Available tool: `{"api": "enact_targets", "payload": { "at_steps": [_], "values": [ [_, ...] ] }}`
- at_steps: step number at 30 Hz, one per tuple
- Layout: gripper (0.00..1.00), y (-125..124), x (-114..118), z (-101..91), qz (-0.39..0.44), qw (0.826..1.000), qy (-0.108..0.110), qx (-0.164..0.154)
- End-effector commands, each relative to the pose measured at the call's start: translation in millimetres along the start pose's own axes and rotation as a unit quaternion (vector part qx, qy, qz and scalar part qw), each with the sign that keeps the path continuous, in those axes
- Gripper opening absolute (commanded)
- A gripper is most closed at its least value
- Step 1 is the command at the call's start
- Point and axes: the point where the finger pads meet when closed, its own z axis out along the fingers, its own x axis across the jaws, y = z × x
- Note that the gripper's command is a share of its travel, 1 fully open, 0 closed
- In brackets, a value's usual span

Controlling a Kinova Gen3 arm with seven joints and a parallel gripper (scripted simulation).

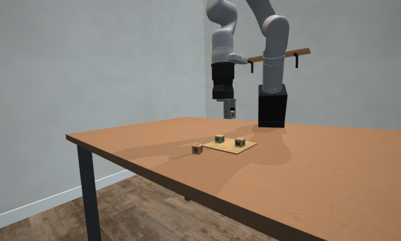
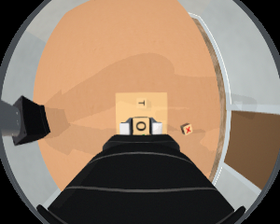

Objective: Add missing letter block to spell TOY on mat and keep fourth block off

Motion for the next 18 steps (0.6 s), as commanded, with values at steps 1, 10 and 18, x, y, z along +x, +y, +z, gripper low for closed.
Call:
{"api": "enact_targets", "payload": {
  "at_steps": [1, 10, 18],
  "values": [
    [0.49, 1.0, -0.8, 1.8, 0.003, 1.000, -0.001, 0.001],
    [0.49, 1.2, -0.3, 12.1, 0.003, 1.000, 0.000, 0.000],
    [0.49, 1.3, -0.1, 22.9, 0.003, 1.000, 0.000, 0.000]
  ]
}}
